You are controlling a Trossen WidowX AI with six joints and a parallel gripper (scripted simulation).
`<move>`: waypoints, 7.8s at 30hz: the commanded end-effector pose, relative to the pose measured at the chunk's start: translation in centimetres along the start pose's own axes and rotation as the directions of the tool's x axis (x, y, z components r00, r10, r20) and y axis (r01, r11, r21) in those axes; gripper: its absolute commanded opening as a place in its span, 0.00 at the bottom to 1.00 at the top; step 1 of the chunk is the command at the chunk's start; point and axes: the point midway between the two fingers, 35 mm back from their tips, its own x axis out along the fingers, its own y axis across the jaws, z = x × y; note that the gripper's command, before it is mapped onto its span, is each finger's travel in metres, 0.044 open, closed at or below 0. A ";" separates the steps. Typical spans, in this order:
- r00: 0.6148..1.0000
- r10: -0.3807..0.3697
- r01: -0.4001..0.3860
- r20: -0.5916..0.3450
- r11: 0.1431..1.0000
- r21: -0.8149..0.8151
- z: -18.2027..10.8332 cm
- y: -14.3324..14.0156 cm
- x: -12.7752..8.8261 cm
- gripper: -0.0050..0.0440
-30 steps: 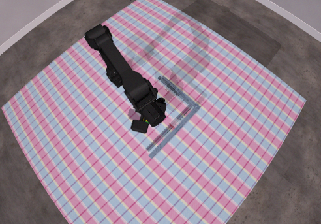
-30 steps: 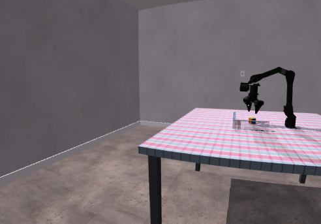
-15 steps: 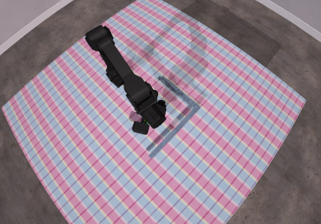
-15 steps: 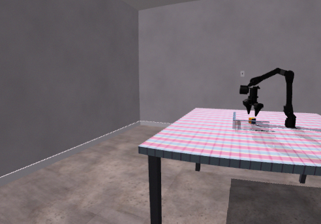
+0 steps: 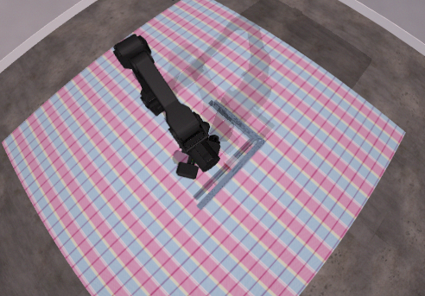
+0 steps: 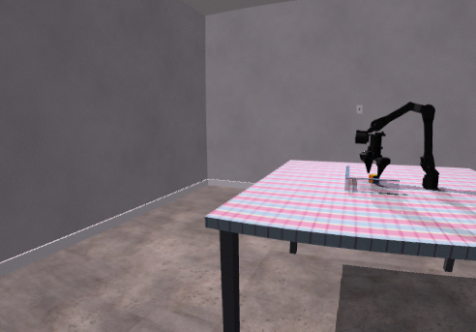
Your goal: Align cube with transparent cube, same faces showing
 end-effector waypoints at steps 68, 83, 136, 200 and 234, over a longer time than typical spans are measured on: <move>0.968 0.018 -0.023 0.251 1.000 0.017 -0.2 0.0 -1.2 0.10; 0.867 -0.004 0.004 0.498 1.000 0.002 -0.5 0.0 -1.1 0.10; 0.505 -0.004 0.004 0.863 1.000 0.002 -0.7 0.0 2.0 0.10; 0.507 -0.006 0.003 0.862 1.000 0.005 -0.6 0.0 1.9 1.00; 0.638 -0.015 -0.002 0.770 1.000 0.022 -0.4 -1.1 0.3 1.00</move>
